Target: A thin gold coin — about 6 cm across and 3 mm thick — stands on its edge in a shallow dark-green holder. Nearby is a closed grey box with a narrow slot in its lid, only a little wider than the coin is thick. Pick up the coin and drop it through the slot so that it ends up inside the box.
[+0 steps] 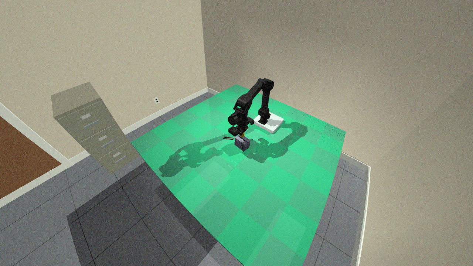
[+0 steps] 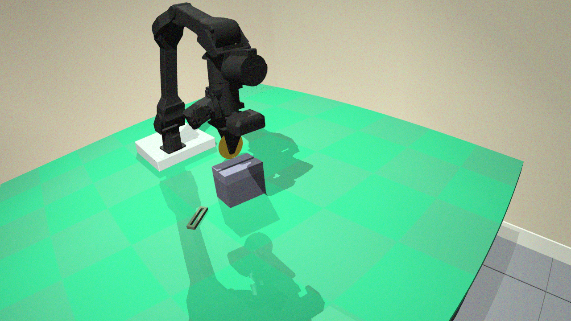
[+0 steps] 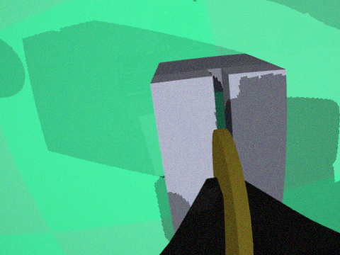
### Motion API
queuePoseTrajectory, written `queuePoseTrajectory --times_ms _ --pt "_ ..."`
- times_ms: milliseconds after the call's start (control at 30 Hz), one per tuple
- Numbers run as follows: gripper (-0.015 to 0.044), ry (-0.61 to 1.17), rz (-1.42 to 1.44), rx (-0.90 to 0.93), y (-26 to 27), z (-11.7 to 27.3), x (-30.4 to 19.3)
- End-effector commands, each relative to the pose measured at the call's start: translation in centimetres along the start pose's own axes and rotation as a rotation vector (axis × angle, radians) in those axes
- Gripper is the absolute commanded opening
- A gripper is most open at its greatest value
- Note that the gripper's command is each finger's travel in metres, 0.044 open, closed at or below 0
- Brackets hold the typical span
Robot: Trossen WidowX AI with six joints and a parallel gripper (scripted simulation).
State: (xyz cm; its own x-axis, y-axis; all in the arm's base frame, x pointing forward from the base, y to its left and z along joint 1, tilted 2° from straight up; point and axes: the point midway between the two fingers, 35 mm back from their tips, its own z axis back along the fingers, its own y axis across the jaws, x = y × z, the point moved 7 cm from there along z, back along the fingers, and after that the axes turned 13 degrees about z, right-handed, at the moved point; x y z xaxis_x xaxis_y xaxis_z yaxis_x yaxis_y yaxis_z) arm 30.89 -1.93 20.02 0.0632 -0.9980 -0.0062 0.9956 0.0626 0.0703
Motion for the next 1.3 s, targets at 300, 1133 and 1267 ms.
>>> queuePoseTrajectory --times_ms 300,1133,1267 --pt "0.0 0.001 0.001 0.0 -0.11 -0.01 -0.67" --pt "0.0 0.002 -0.01 -0.001 -0.69 -0.27 -1.31" --pt "0.0 0.002 -0.009 -0.001 -0.64 -0.22 -1.12"
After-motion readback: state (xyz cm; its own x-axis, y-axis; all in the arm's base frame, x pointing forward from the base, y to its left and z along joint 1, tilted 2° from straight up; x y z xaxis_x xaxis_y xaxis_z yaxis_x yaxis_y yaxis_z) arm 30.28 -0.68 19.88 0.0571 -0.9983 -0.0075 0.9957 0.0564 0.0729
